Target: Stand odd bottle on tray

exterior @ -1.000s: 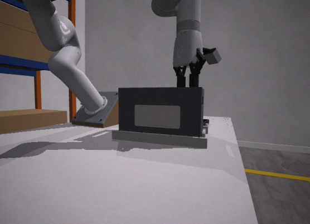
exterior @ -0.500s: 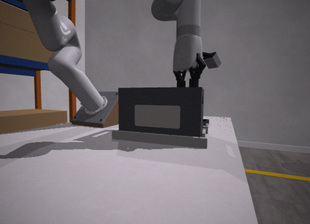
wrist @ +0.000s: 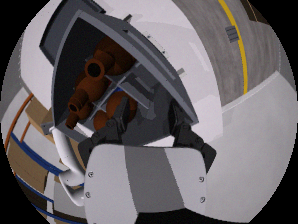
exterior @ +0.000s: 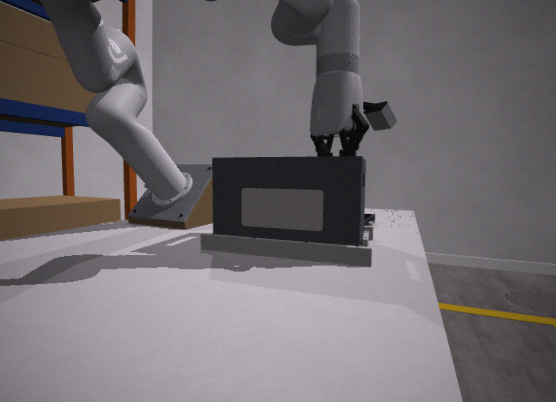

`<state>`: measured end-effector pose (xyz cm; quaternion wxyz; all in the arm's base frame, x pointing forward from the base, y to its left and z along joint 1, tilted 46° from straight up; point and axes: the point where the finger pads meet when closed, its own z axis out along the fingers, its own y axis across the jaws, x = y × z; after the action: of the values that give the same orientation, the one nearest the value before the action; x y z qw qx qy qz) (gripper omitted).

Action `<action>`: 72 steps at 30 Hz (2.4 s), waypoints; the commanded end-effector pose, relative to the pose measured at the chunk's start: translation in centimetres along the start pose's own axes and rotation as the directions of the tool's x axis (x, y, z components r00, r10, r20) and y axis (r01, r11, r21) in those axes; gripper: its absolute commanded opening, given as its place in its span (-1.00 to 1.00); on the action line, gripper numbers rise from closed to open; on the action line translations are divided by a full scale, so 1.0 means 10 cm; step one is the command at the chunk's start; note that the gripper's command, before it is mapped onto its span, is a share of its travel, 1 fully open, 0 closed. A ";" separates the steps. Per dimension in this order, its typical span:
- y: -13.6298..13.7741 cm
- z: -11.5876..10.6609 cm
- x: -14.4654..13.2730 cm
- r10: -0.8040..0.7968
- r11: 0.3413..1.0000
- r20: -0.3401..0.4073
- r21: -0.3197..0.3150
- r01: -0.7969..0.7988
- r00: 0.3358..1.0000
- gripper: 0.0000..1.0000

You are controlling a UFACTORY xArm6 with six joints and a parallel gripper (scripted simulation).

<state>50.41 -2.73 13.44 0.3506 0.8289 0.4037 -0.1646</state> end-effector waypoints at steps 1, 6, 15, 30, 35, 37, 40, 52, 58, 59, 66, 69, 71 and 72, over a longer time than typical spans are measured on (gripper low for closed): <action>0.01 0.02 0.01 0.001 1.000 -0.003 -0.002 -0.001 1.000 0.30; 0.01 0.04 0.01 0.001 1.000 -0.003 -0.002 -0.001 1.000 0.30; 0.01 0.05 0.01 0.001 1.000 -0.003 -0.002 -0.001 1.000 0.30; 0.01 0.05 0.01 0.001 1.000 -0.003 -0.002 -0.001 1.000 -1.00; 0.01 0.05 0.01 0.001 1.000 -0.003 -0.002 -0.001 1.000 -1.00; 0.01 0.05 0.01 0.001 1.000 -0.003 -0.002 -0.001 1.000 -1.00; 0.01 0.05 0.01 0.001 1.000 -0.003 -0.002 -0.001 1.000 -1.00; 0.01 0.05 0.01 0.001 1.000 -0.003 -0.002 -0.001 1.000 -1.00; 0.01 0.05 0.01 0.001 1.000 -0.003 -0.002 -0.001 1.000 -1.00; 0.01 0.05 0.01 0.001 1.000 -0.003 -0.002 -0.001 1.000 -1.00; 0.01 0.05 0.01 0.001 1.000 -0.003 -0.002 -0.001 1.000 -1.00; 0.01 0.05 0.01 0.001 1.000 -0.003 -0.002 -0.001 1.000 -1.00; 0.01 0.05 0.01 0.001 1.000 -0.003 -0.002 -0.001 1.000 0.30; 0.01 0.05 0.01 0.001 1.000 -0.003 -0.002 -0.001 1.000 0.30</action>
<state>50.41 -3.18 13.00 0.3506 0.8288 0.4037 -0.1647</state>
